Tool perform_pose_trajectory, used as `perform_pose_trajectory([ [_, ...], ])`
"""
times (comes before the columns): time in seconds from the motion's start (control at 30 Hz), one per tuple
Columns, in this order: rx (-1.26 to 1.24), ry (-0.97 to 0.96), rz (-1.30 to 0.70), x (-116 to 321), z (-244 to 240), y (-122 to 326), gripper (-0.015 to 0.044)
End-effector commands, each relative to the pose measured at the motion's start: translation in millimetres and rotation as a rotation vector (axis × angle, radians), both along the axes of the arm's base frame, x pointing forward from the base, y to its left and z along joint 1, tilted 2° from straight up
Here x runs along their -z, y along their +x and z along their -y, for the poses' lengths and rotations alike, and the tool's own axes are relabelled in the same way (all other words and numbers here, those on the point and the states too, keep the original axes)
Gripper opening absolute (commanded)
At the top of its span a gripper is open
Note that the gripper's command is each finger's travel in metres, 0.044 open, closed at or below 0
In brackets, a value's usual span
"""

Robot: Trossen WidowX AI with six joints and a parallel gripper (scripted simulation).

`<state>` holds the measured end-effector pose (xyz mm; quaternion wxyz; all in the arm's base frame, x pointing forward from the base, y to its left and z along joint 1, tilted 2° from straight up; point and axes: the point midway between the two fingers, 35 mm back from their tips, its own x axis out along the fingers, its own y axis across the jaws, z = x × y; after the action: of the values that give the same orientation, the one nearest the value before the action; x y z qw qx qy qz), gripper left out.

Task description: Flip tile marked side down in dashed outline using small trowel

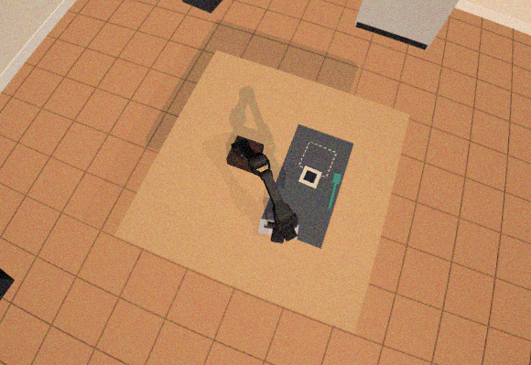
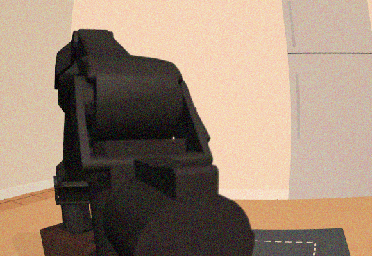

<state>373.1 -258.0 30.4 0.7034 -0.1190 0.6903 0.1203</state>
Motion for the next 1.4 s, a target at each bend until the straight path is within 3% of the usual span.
perform_pose_trajectory([
  [0.0,-0.111,-0.001,0.0,0.7,-0.1,0.0,0.013],
  [0.63,-0.657,-0.011,0.002,0.7,-0.1,0.0,0.013],
  [0.83,-0.698,-0.011,0.003,0.7,-0.1,0.0,0.013],
  [1.03,-0.698,-0.011,0.003,0.7,-0.1,0.0,0.027],
  [1.37,-0.698,-0.011,0.003,0.7,-0.1,0.0,0.027],
])
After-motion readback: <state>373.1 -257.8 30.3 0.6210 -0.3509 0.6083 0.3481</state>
